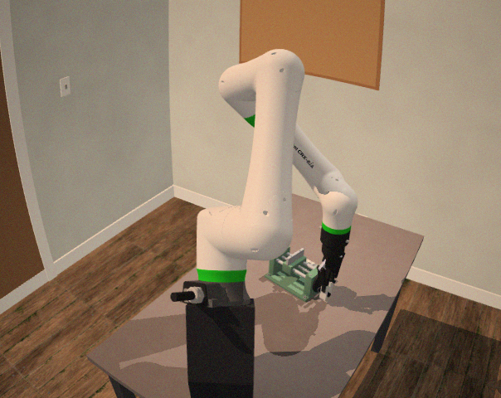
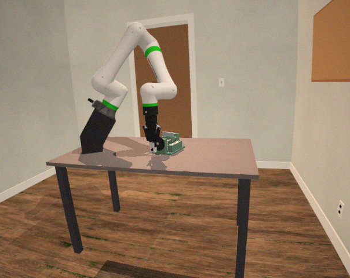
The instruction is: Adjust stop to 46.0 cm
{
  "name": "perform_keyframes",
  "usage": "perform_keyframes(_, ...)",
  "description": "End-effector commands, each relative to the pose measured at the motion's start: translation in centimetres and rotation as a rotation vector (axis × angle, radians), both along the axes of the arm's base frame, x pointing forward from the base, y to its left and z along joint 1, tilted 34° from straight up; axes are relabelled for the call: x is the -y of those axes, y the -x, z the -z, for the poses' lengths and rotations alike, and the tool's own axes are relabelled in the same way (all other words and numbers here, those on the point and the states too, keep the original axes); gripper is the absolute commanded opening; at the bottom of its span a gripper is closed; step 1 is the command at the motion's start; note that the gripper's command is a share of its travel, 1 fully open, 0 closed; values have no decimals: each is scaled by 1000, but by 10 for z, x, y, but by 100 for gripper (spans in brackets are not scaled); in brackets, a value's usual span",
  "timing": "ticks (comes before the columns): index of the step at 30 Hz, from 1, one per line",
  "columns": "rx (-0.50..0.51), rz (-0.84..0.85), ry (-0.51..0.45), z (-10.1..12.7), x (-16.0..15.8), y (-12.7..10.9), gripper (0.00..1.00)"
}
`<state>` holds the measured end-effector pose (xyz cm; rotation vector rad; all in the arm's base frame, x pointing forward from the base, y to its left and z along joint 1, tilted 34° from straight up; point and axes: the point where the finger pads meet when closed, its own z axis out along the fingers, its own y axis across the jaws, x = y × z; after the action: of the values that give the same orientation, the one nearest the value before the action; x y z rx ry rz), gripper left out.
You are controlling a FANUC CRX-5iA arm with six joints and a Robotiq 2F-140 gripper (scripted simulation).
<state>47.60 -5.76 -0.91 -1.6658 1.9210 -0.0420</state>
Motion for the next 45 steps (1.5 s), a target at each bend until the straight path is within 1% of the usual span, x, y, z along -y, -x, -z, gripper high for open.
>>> perform_keyframes(1, 0, 0, 0, -1, 1, -7, 4)
perform_keyframes(7, 0, 0, 0, -6, 4, -22, 4)
perform_keyframes(11, 0, 0, 0, -10, 6, -26, 4)
perform_keyframes(19, 0, 0, 0, -33, 17, -36, 4)
perform_keyframes(24, 0, 0, 0, -47, 22, -32, 4)
perform_keyframes(26, 0, 0, 0, -47, 22, -32, 4)
perform_keyframes(32, 0, 0, 0, -57, 27, -23, 4)
perform_keyframes(45, 0, 0, 0, -65, 29, -1, 4)
